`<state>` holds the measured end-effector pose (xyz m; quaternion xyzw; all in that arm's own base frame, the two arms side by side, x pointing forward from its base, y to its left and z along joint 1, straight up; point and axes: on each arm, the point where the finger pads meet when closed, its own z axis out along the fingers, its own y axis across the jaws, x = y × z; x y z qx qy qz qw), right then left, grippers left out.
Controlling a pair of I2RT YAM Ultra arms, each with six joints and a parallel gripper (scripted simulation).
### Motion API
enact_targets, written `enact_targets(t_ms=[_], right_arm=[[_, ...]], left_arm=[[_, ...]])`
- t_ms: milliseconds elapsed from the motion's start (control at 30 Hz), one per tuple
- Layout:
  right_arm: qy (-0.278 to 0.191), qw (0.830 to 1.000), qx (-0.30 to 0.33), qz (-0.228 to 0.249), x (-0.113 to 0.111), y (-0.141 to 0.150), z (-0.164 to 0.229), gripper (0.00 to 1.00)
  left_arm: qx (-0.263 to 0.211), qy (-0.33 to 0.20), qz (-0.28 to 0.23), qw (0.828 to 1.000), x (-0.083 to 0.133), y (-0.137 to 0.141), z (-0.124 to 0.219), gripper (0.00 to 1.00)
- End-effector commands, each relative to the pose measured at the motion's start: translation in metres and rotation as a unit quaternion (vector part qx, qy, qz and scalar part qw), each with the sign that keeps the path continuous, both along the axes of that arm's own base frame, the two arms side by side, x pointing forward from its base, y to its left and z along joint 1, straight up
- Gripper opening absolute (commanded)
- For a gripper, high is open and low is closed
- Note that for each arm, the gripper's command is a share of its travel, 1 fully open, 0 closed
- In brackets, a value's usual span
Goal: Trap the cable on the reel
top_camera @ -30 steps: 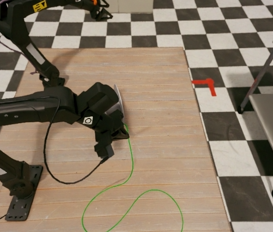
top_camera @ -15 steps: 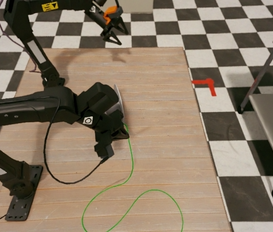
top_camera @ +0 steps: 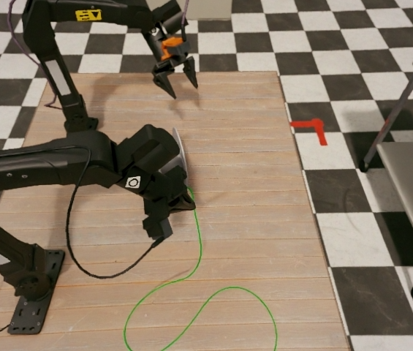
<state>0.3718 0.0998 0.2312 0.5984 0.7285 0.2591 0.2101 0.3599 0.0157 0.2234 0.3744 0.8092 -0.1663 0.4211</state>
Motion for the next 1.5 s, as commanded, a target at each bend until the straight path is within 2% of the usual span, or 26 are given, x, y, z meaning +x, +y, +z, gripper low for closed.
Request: enact_targets(t_ms=[0, 200, 433, 1067, 1167, 1233, 1467], right_arm=[[-0.023, 1.000, 0.001, -0.003, -0.001, -0.001, 0.016, 0.00], [-0.023, 1.000, 0.001, -0.003, -0.001, -0.001, 0.016, 0.00], [-0.023, 1.000, 0.001, -0.003, -0.001, -0.001, 0.016, 0.00], [-0.023, 1.000, 0.001, -0.003, -0.001, -0.001, 0.016, 0.00], [-0.023, 1.000, 0.001, -0.003, -0.002, -0.001, 0.016, 0.00], [-0.023, 1.000, 0.001, -0.003, -0.003, -0.002, 0.016, 0.00], [-0.020, 1.000, 0.000, -0.004, -0.004, -0.002, 0.014, 0.00]], left_arm=[[-0.020, -0.008, -0.057, 0.998, -0.005, -0.025, 0.012, 0.75], [-0.040, -0.008, -0.119, 0.992, -0.010, -0.058, 0.013, 0.75], [-0.055, -0.010, -0.161, 0.985, -0.016, -0.080, 0.016, 0.75], [-0.061, -0.011, -0.177, 0.982, -0.019, -0.088, 0.017, 0.75], [-0.070, 0.010, -0.176, 0.982, -0.026, -0.090, 0.002, 0.75], [-0.064, -0.005, -0.179, 0.982, -0.022, -0.090, 0.002, 0.75], [-0.067, 0.000, -0.176, 0.982, -0.021, -0.092, -0.017, 0.75]])
